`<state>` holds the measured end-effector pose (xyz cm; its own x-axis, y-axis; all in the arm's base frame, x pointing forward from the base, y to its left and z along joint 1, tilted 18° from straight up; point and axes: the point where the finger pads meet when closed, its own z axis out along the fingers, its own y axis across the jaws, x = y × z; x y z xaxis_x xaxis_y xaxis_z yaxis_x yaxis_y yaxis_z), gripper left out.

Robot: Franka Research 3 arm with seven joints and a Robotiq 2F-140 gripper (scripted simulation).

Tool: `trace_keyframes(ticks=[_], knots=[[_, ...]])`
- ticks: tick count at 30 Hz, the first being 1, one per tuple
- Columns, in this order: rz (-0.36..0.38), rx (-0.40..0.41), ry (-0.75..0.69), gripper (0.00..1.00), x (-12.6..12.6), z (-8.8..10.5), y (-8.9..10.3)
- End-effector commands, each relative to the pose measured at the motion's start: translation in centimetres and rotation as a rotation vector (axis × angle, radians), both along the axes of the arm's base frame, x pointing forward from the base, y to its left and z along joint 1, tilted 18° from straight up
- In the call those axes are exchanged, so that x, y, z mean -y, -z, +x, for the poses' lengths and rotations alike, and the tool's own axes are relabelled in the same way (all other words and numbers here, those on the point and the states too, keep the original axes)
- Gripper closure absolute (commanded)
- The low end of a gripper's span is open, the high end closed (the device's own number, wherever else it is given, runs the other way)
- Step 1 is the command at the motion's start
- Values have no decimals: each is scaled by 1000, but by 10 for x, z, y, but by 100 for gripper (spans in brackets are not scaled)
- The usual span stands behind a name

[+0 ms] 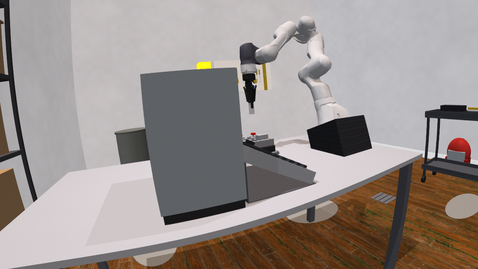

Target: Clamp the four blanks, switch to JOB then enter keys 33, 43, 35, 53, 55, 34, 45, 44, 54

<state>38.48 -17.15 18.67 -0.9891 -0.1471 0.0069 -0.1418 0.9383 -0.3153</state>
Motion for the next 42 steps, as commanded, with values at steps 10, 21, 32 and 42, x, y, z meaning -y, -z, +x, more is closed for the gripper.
trace_keyframes(ticks=[10,21,32,42], knots=[[-2,-1,-4,100,8,1,21],[-2,-1,-4,100,17,2,49],[-2,-1,-4,100,27,4,80],[-2,-1,-4,100,32,5,95]])
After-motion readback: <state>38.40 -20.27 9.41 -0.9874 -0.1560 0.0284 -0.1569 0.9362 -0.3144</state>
